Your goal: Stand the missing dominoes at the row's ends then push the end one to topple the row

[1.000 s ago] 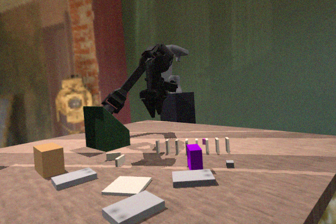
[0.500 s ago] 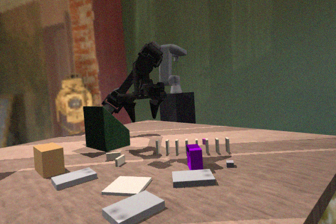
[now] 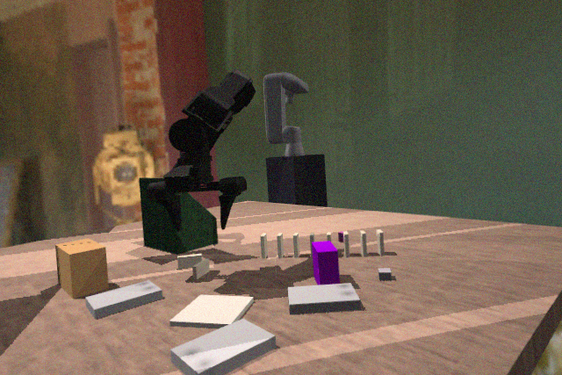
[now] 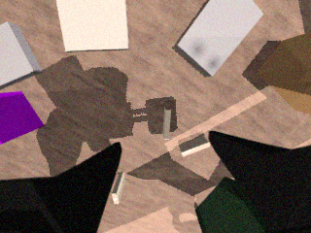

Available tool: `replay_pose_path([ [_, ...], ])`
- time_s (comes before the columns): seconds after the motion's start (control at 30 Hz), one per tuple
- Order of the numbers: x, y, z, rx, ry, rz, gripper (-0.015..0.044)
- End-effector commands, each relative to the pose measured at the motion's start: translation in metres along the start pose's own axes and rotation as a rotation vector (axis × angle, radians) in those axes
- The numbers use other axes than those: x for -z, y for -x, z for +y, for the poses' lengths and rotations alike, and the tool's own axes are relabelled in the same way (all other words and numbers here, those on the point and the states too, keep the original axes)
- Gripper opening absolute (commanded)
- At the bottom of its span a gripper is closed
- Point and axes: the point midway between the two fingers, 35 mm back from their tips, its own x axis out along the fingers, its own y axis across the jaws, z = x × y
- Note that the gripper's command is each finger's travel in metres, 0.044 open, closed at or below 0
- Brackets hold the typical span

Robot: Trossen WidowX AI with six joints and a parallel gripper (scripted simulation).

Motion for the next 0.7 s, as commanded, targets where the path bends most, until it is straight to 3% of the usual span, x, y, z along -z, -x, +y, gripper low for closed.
replay_pose_path([
  [0.0, -0.011, -0.008, -0.013, 0.006, -0.155, -0.003, 0.0440],
  [0.23, -0.007, -0.010, -0.015, 0.006, -0.155, -0.003, 0.0440],
  [0.47, -0.005, -0.072, -0.012, 0.004, -0.155, 0.000, 0.0440],
  [0.67, -0.006, -0.075, -0.013, 0.004, -0.155, 0.000, 0.0440],
])
